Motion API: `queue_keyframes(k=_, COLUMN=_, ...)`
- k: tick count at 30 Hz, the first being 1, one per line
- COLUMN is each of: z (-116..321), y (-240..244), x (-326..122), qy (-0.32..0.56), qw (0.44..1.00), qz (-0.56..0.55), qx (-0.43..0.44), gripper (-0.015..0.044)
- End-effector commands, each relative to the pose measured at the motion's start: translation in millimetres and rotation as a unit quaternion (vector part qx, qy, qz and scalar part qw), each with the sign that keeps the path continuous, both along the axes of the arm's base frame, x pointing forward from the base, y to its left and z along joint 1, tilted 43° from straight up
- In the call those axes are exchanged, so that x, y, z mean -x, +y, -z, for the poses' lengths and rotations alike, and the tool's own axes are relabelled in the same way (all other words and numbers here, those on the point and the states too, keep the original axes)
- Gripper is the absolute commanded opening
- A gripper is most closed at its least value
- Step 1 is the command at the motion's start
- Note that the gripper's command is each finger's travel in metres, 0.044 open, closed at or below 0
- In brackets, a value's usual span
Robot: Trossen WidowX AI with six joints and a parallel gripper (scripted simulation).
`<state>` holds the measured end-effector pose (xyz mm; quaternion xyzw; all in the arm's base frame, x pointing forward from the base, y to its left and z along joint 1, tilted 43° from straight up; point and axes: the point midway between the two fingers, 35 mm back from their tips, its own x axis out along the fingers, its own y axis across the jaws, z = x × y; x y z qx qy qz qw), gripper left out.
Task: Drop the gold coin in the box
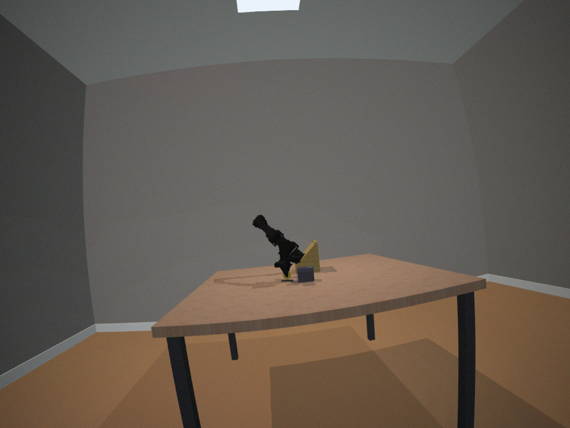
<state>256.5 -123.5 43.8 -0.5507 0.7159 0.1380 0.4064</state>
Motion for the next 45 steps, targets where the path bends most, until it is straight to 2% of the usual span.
queue_keyframes(k=1, z=-9, y=7, x=-5, qy=-0.006, qw=1.0, qz=0.0, qx=0.0, gripper=0.0)
queue_keyframes(k=31, z=-61, y=54, x=-6, qy=-0.003, qw=1.0, qz=-0.002, qx=0.0, gripper=0.0)
queue_keyframes(k=39, z=-66, y=52, x=-1, qy=0.07, qw=0.994, qz=-0.081, qx=-0.006, gripper=0.0)
queue_keyframes(k=45, z=-66, y=51, x=-1, qy=0.077, qw=0.993, qz=-0.088, qx=-0.007, gripper=0.0)
